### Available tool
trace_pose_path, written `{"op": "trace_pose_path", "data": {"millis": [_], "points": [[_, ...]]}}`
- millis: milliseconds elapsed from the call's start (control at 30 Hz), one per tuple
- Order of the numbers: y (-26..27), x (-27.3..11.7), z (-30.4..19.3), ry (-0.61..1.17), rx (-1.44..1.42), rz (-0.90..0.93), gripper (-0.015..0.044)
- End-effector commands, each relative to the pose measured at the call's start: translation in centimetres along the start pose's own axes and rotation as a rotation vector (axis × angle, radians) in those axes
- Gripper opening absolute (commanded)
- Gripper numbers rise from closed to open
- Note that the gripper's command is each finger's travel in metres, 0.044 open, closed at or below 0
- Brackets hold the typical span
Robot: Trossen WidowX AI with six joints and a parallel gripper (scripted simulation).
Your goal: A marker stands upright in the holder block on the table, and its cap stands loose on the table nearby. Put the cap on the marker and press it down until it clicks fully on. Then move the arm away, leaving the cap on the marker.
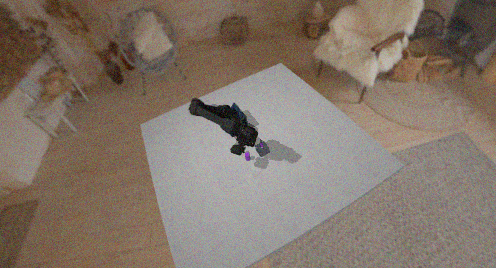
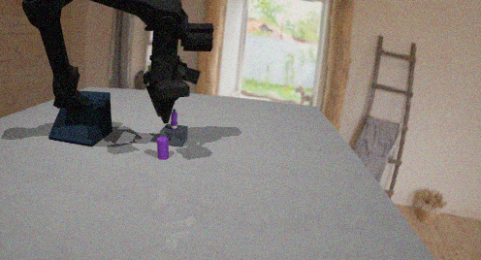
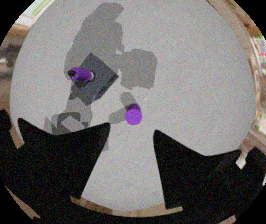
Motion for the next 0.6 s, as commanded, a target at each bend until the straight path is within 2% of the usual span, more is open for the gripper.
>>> {"op": "trace_pose_path", "data": {"millis": [0,567], "points": [[-0.1,1.6,-0.3,0.007,-0.003,-0.003,0.024],[-0.2,4.5,-0.1,0.006,-0.003,-0.004,0.024]]}}
Point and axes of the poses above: the point midway between the two fingers, 35 mm back from their tips, its own x axis out along the fingers, its own y axis across the jaws, z = x × y, the point moved 3 cm from there along -x, back along the fingers, and after that the axes turned 11 degrees about x, right-handed, at the moved point
